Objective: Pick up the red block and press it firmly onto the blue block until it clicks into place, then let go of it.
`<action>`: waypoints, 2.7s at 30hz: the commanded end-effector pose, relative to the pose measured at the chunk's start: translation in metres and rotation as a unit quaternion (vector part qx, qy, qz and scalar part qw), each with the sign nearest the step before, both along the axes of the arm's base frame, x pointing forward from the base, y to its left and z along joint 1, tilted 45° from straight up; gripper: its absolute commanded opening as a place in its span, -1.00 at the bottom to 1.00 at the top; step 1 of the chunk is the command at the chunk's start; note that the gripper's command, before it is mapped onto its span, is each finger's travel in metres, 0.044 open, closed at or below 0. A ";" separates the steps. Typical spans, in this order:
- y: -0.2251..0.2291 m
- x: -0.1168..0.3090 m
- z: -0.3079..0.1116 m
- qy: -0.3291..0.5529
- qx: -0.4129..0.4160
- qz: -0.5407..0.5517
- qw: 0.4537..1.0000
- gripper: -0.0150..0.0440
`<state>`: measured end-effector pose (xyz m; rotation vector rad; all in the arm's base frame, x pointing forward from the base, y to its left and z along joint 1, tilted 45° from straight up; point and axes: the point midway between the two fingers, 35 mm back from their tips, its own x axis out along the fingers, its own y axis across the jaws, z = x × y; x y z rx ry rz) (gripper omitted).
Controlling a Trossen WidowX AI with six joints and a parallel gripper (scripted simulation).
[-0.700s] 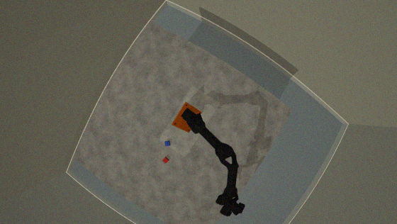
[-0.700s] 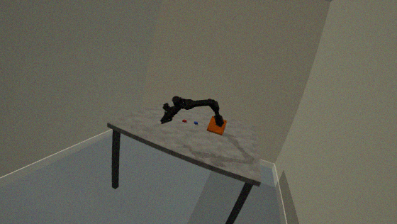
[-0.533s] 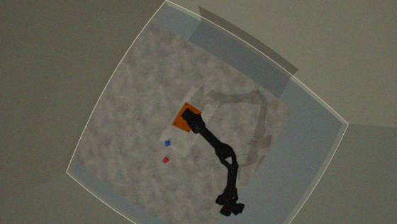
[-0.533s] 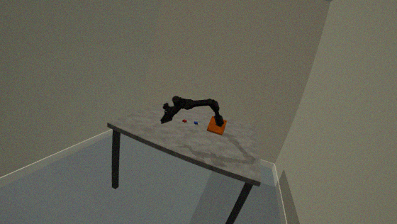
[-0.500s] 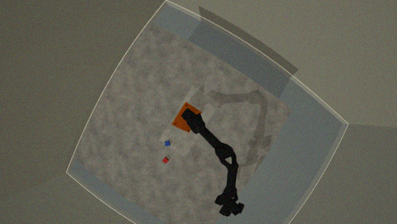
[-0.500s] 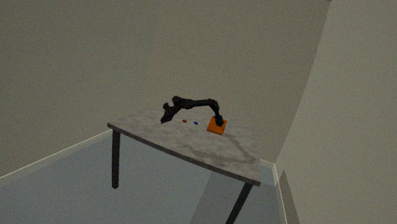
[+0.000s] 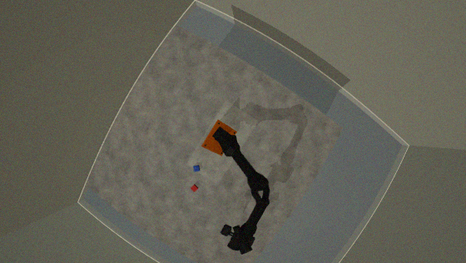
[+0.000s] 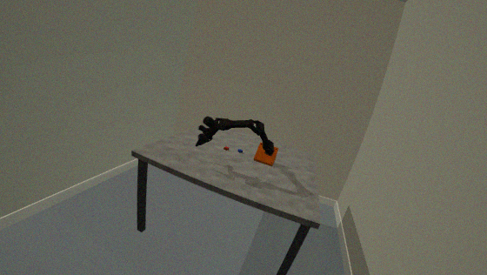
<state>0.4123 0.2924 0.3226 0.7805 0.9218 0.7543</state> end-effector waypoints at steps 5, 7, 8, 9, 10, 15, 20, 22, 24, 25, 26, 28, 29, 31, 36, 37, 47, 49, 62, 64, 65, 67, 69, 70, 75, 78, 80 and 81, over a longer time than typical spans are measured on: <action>-0.077 0.023 -0.108 0.076 -0.107 0.002 0.991 1.00; -0.097 0.022 -0.130 0.096 -0.125 0.007 0.987 1.00; -0.107 0.021 -0.141 0.107 -0.133 0.010 0.985 1.00; -0.117 0.019 -0.152 0.119 -0.140 0.013 0.983 1.00; -0.128 0.017 -0.163 0.130 -0.147 0.017 0.980 1.00; -0.179 -0.003 -0.213 0.194 -0.163 0.041 0.966 1.00; -0.229 -0.039 -0.255 0.263 -0.146 0.072 0.951 1.00; -0.243 -0.051 -0.266 0.282 -0.134 0.081 0.947 1.00; -0.245 -0.052 -0.267 0.284 -0.132 0.082 0.946 1.00; -0.245 -0.052 -0.267 0.284 -0.132 0.082 0.946 1.00; -0.245 -0.052 -0.267 0.284 -0.132 0.082 0.946 1.00; -0.245 -0.052 -0.267 0.284 -0.132 0.082 0.946 1.00; -0.245 -0.052 -0.267 0.284 -0.132 0.082 0.946 1.00; -0.237 -0.052 -0.275 0.284 -0.132 0.082 0.946 1.00; -0.220 -0.054 -0.292 0.284 -0.132 0.082 0.946 1.00; -0.220 -0.054 -0.292 0.284 -0.132 0.082 0.946 1.00; -0.212 -0.055 -0.305 0.284 -0.132 0.082 0.946 1.00; -0.211 -0.055 -0.306 0.284 -0.132 0.082 0.946 1.00; -0.196 -0.056 -0.320 0.284 -0.131 0.082 0.946 1.00; -0.194 -0.056 -0.322 0.284 -0.131 0.083 0.946 1.00; -0.193 -0.056 -0.323 0.284 -0.131 0.083 0.946 1.00; -0.191 -0.057 -0.325 0.284 -0.131 0.083 0.946 1.00; -0.191 -0.057 -0.325 0.284 -0.131 0.083 0.946 0.91; -0.191 -0.057 -0.325 0.284 -0.131 0.083 0.946 0.82; -0.191 -0.057 -0.325 0.284 -0.131 0.083 0.946 0.38; -0.191 -0.057 -0.325 0.284 -0.131 0.083 0.946 0.11; -0.191 -0.057 -0.325 0.284 -0.131 0.083 0.946 -0.07; -0.191 -0.057 -0.325 0.284 -0.131 0.083 0.946 -0.16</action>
